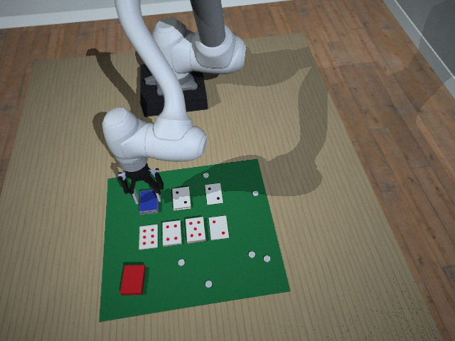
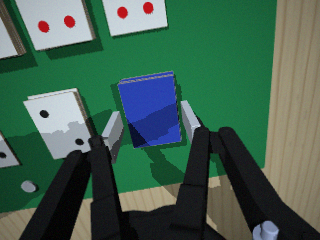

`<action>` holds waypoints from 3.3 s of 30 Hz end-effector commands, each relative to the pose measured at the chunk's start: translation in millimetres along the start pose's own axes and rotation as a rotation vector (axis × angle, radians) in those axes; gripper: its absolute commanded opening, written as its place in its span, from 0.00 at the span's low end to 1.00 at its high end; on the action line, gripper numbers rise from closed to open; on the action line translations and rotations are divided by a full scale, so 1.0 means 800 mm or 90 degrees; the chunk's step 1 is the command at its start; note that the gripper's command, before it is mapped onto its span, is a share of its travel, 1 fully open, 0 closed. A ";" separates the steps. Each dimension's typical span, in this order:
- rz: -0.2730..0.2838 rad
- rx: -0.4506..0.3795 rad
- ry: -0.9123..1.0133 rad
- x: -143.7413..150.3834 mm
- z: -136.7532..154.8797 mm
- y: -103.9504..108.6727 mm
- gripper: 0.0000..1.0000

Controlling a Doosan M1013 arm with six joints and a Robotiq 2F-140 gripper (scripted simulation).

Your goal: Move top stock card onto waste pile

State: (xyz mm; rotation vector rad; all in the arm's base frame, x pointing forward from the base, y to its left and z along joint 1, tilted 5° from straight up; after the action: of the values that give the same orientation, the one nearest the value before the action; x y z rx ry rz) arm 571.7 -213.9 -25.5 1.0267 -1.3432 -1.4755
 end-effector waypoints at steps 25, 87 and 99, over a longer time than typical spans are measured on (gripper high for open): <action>0.000 0.000 0.000 0.000 0.000 -0.004 0.50; 0.000 0.000 0.000 0.000 0.000 0.041 0.43; 0.000 0.000 0.000 0.000 0.000 0.046 0.43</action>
State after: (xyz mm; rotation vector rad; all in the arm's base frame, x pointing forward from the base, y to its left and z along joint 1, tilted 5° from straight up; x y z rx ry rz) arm 574.3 -215.4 11.4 1.0267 -1.3432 -1.4755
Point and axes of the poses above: the point where the finger pads meet when closed, its own y axis back along the fingers, its own x axis across the jaws, z = x × y, the point moved 4 cm from there along y, back along the fingers, and after that the axes turned 7 degrees about -y, right-handed, at the moved point
